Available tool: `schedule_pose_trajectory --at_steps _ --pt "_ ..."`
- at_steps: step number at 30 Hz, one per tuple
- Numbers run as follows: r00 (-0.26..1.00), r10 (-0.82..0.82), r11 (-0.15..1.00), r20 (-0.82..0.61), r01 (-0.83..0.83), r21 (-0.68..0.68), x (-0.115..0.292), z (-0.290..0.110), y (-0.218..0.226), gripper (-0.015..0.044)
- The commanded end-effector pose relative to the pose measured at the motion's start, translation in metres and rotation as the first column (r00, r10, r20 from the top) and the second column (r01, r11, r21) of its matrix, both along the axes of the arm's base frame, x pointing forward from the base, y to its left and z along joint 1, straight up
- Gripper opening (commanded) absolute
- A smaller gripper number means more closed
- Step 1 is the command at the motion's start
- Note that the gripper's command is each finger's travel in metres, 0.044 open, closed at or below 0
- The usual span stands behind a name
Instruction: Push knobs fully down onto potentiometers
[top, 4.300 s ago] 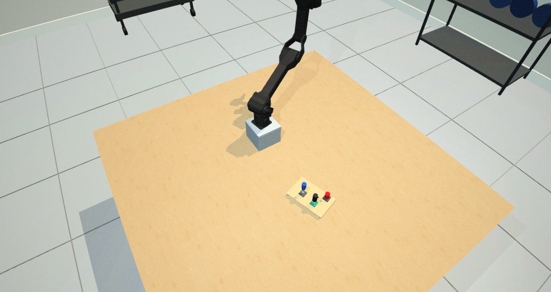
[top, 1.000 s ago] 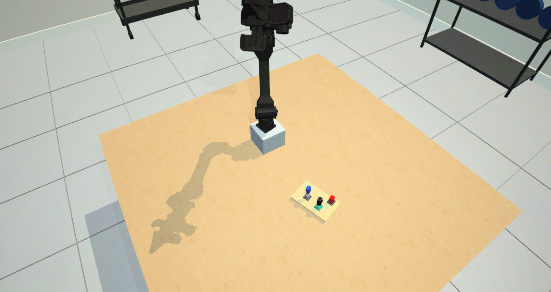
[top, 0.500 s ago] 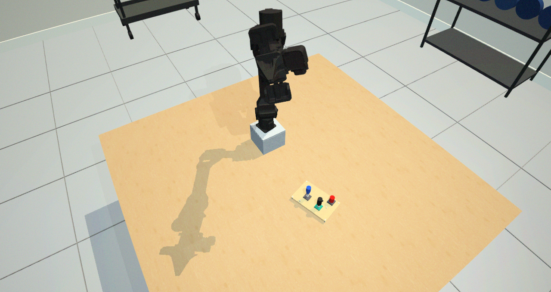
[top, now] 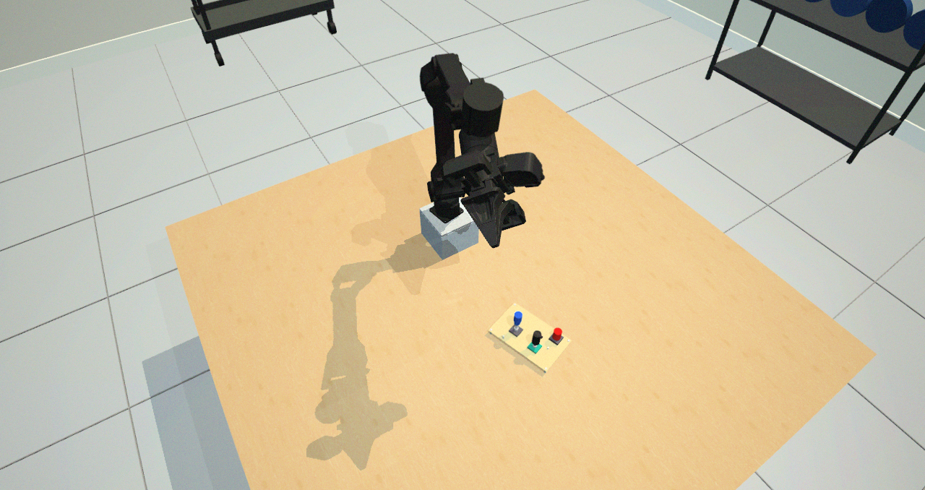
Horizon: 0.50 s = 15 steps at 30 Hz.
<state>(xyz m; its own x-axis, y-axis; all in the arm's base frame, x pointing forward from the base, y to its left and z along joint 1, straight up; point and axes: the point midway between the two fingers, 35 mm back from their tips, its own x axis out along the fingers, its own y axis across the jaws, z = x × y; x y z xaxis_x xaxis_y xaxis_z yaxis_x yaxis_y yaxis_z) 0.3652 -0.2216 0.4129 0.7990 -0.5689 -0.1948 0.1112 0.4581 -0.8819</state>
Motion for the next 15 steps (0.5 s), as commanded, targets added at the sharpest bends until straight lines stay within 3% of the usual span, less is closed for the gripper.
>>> schedule_pose_trajectory --at_steps 1,15 --pt "0.997 0.022 0.990 -0.071 -0.012 0.141 0.017 -0.043 0.007 0.0000" --pt "0.948 0.066 0.857 -0.311 0.106 0.505 0.035 -0.167 0.044 0.0000"
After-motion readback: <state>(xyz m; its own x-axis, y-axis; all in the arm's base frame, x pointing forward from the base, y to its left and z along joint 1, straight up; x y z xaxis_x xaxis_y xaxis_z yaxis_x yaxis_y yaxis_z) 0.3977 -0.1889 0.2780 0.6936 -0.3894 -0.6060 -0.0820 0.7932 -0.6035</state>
